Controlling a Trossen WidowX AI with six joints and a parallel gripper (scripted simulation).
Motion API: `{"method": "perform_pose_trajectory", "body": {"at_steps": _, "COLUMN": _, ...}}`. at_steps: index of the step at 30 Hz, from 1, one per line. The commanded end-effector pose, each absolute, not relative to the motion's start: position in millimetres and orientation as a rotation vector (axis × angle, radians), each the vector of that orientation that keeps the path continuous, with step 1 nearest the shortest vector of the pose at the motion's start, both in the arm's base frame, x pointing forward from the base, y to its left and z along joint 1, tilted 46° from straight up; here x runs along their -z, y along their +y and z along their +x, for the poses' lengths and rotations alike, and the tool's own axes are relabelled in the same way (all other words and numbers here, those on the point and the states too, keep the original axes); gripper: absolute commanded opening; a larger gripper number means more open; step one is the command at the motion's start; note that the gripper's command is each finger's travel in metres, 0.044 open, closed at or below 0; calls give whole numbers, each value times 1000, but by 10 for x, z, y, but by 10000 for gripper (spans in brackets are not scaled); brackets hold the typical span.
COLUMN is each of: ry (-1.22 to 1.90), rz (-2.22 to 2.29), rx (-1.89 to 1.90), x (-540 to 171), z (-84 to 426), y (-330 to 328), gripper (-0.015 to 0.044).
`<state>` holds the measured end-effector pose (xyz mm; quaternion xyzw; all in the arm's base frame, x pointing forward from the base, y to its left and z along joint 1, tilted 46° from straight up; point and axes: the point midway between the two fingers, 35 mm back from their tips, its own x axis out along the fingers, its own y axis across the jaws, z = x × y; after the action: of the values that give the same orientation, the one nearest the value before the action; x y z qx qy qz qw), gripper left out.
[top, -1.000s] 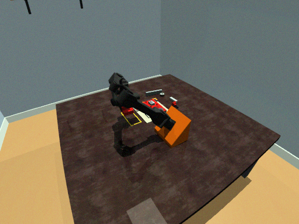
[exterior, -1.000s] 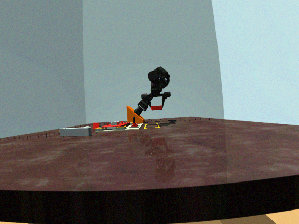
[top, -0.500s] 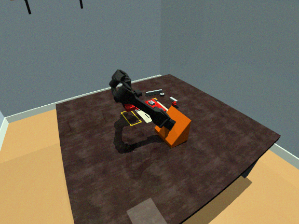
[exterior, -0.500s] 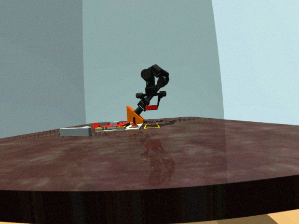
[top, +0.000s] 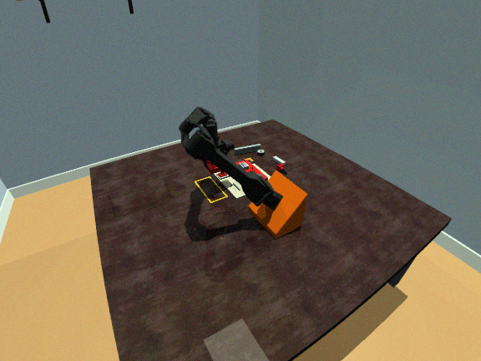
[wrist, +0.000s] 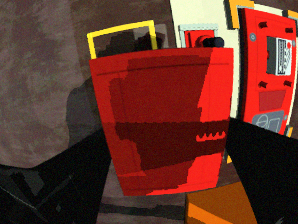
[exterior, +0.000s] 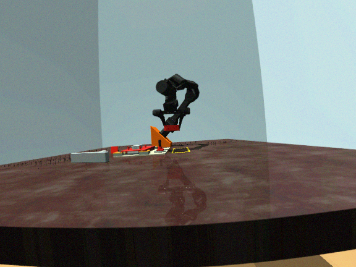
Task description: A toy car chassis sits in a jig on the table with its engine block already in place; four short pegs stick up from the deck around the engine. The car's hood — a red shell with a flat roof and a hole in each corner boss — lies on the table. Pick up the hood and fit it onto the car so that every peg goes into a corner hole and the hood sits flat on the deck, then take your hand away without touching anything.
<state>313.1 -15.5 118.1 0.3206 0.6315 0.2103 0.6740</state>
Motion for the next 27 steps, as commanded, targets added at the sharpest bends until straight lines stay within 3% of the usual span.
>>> {"method": "perform_pose_trajectory", "body": {"at_steps": 1, "ry": 1420, "rz": 715, "rx": -472, "x": -1101, "z": 3182, "y": -253, "gripper": 0}}
{"method": "perform_pose_trajectory", "body": {"at_steps": 27, "ry": 1419, "rz": 707, "rx": -476, "x": -512, "z": 3350, "y": -891, "gripper": 0}}
